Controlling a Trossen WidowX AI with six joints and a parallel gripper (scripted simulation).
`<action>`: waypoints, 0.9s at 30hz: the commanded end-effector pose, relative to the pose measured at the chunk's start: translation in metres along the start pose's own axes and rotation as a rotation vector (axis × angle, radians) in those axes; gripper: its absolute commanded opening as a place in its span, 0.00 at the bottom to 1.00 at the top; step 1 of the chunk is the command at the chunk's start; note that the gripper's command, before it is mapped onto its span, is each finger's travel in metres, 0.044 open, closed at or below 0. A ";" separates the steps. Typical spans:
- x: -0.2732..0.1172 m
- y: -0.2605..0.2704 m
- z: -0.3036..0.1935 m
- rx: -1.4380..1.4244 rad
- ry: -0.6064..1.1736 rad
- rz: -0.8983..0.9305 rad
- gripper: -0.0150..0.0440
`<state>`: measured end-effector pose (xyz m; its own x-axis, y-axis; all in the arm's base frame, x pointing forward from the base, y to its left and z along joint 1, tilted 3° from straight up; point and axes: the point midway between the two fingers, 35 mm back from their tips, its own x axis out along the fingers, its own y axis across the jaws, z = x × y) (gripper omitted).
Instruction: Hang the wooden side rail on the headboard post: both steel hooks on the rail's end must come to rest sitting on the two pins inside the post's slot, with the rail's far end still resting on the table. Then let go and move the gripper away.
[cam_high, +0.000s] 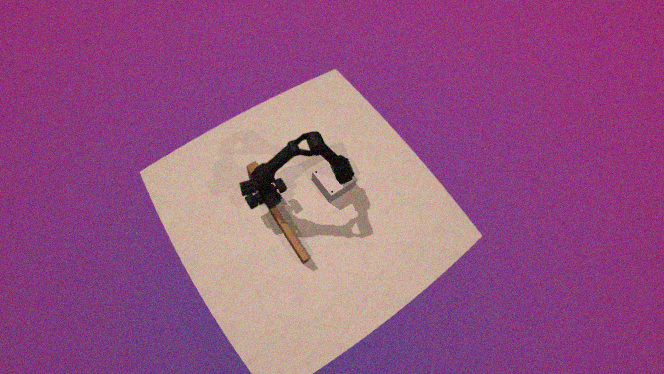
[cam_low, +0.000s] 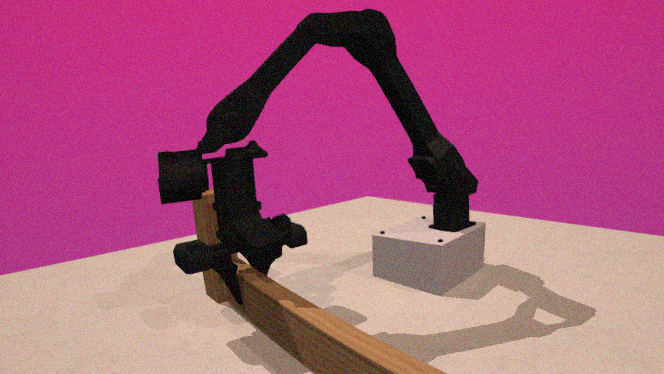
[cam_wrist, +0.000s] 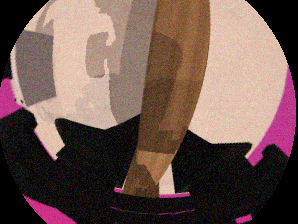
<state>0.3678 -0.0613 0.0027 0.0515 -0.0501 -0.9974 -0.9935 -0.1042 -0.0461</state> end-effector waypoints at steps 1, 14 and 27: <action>0.000 0.000 -0.001 0.003 0.005 -0.002 0.25; 0.002 0.000 -0.001 0.003 0.005 -0.002 0.25; 0.002 0.001 0.000 0.000 -0.001 0.003 0.65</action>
<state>0.3669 -0.0612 0.0007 0.0478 -0.0495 -0.9976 -0.9937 -0.1042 -0.0424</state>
